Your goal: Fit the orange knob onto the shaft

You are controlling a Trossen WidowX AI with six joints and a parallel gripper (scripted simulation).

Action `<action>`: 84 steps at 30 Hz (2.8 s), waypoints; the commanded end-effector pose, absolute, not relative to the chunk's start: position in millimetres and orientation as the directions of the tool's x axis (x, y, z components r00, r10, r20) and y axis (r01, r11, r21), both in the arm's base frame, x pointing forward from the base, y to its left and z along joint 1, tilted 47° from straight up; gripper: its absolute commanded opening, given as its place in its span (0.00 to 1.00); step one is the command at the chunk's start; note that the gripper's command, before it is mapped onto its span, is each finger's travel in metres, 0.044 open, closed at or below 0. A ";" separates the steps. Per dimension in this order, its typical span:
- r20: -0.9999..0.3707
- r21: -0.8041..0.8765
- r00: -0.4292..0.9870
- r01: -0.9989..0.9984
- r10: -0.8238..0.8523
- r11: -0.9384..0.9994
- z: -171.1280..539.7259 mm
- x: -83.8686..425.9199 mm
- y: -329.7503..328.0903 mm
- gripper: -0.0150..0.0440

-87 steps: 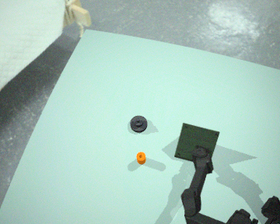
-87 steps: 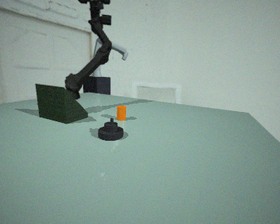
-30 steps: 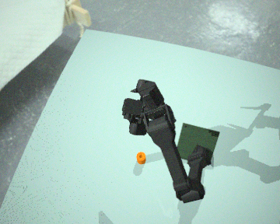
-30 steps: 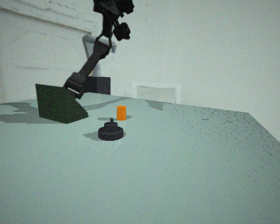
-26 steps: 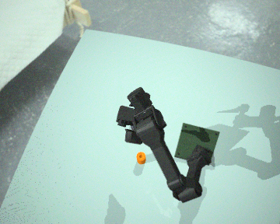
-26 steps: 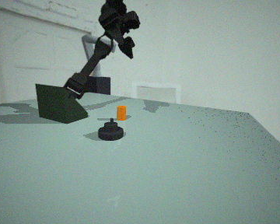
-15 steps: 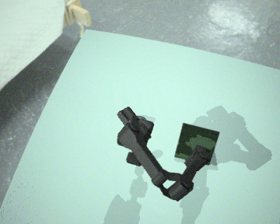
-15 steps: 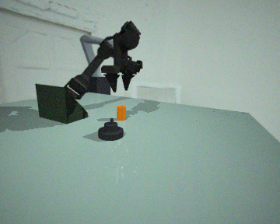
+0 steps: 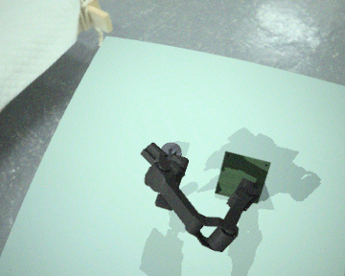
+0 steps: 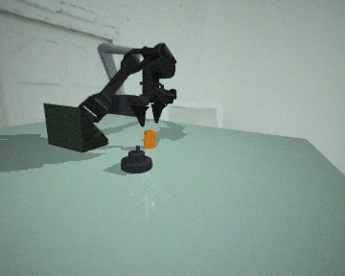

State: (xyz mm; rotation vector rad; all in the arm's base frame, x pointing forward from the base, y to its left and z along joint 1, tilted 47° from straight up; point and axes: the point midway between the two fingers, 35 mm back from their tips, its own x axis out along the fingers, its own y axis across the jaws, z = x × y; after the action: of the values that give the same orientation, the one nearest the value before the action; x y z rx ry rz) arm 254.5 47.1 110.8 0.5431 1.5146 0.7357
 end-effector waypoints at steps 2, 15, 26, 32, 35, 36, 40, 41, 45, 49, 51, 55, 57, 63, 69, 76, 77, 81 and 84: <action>-0.682 0.731 -0.090 -0.087 0.726 0.676 105.4 251.9 54.4 1.00; -0.684 0.729 -0.089 -0.087 0.724 0.679 91.3 252.0 68.8 1.00; -0.684 0.729 -0.089 -0.087 0.724 0.679 79.3 250.9 81.8 1.00; -0.683 0.730 -0.089 -0.087 0.725 0.678 73.1 249.7 88.9 1.00; -0.683 0.731 -0.089 -0.087 0.725 0.677 70.1 249.0 92.5 1.00; -0.683 0.731 -0.089 -0.087 0.725 0.677 69.0 248.7 93.7 1.00; -0.681 0.732 -0.089 -0.087 0.726 0.676 65.1 247.5 98.5 1.00; -0.681 0.732 -0.089 -0.087 0.727 0.676 64.1 247.2 99.7 1.00; -0.680 0.733 -0.090 -0.087 0.728 0.674 61.0 246.1 103.5 1.00; -0.680 0.733 -0.090 -0.087 0.728 0.674 60.8 246.1 103.7 0.87; -0.680 0.733 -0.090 -0.087 0.728 0.674 60.8 246.1 103.7 0.78; -0.680 0.733 -0.090 -0.087 0.728 0.674 60.8 246.1 103.7 0.60; -0.680 0.733 -0.090 -0.087 0.728 0.674 60.8 246.1 103.7 0.54; -0.680 0.733 -0.089 -0.087 0.727 0.675 61.4 246.4 103.0 0.41; -0.689 0.724 -0.073 -0.080 0.721 0.685 80.1 255.6 80.4 0.25; -0.697 0.717 -0.056 -0.070 0.715 0.693 107.1 261.7 50.0 0.25; -0.697 0.717 -0.053 -0.069 0.715 0.694 111.1 262.0 45.6 0.25; -0.699 0.715 -0.045 -0.064 0.714 0.696 127.7 261.9 28.5 0.25; -0.699 0.715 -0.040 -0.060 0.714 0.696 140.5 260.4 16.0 0.25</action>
State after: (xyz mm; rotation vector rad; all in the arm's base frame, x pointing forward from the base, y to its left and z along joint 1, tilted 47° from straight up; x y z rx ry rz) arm 259.6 28.6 128.2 0.5713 1.5040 0.6884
